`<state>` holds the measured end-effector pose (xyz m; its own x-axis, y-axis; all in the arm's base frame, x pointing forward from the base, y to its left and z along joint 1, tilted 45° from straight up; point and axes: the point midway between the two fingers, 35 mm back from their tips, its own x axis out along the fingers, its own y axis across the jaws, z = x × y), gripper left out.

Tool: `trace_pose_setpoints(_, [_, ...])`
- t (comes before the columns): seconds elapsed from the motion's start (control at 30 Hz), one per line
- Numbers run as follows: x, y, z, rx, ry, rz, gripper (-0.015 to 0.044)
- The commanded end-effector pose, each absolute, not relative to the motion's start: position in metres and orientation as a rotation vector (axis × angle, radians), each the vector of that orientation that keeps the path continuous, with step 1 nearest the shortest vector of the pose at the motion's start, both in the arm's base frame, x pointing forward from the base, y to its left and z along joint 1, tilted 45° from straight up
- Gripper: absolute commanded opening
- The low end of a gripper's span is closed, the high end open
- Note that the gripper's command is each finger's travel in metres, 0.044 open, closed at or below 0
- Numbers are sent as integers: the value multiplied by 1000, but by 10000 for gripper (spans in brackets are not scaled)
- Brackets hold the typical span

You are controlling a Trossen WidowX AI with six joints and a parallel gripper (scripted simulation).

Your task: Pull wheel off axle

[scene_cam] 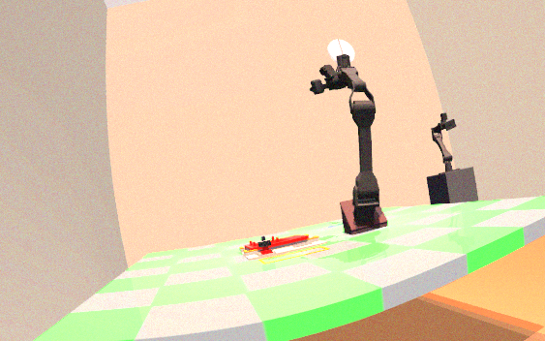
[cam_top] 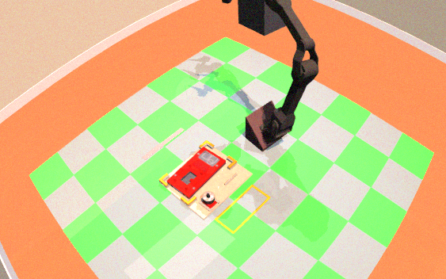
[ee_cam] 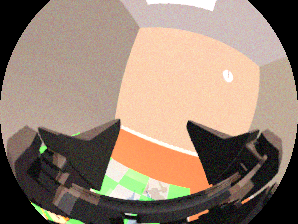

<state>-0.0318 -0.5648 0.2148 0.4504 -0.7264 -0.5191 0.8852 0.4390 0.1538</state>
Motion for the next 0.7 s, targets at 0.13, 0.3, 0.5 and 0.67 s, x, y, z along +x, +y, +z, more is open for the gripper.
trace_pose_setpoints(0.13, [20, -555, 203, 470, 454, -926, 300])
trace_pose_setpoints(0.3, [91, -532, 188, 509, 524, -768, 300])
trace_pose_setpoints(0.5, [171, -489, 171, 548, 618, -571, 300])
trace_pose_setpoints(0.67, [230, -443, 158, 572, 702, -406, 300])
